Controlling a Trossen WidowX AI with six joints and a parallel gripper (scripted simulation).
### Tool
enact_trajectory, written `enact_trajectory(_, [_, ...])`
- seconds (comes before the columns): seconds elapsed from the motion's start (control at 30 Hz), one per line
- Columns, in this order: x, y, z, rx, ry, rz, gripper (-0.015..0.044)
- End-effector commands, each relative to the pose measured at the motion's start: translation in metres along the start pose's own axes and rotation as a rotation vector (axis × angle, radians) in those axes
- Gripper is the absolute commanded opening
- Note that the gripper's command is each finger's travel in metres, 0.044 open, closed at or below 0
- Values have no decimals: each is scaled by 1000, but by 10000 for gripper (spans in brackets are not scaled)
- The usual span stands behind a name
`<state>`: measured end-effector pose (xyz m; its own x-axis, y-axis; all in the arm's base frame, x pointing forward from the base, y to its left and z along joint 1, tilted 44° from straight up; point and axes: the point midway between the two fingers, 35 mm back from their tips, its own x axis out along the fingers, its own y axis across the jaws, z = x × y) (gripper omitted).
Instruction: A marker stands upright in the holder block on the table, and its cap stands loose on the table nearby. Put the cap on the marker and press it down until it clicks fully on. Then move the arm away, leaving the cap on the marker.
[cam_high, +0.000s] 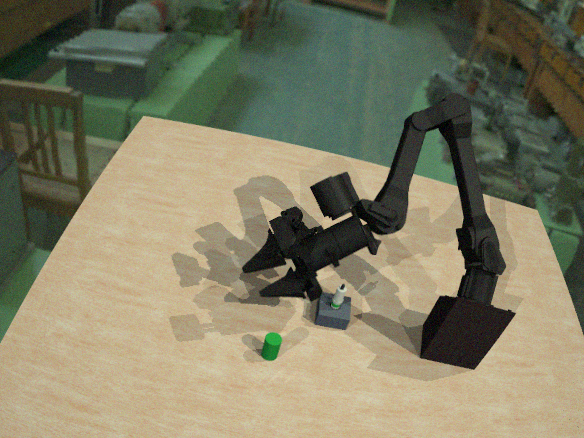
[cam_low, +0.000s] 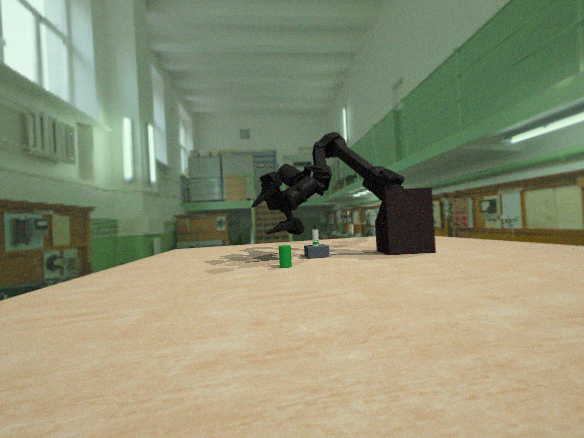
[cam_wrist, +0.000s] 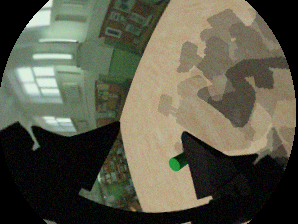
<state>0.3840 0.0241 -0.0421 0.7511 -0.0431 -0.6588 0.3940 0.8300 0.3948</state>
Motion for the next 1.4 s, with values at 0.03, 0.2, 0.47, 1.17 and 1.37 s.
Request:
enact_trajectory(0.03, [3, 0, -2, -12, 13, -16, 348])
enact_trajectory(0.2, [25, -5, -24, -156, 150, -193, 248])
enact_trajectory(0.47, [32, 2, -64, -534, 426, -509, 248])
enact_trajectory(1.17, [-8, 28, -75, -1061, 686, -844, 248])
enact_trajectory(1.37, [10, -2, -79, -1061, 685, -846, 248])
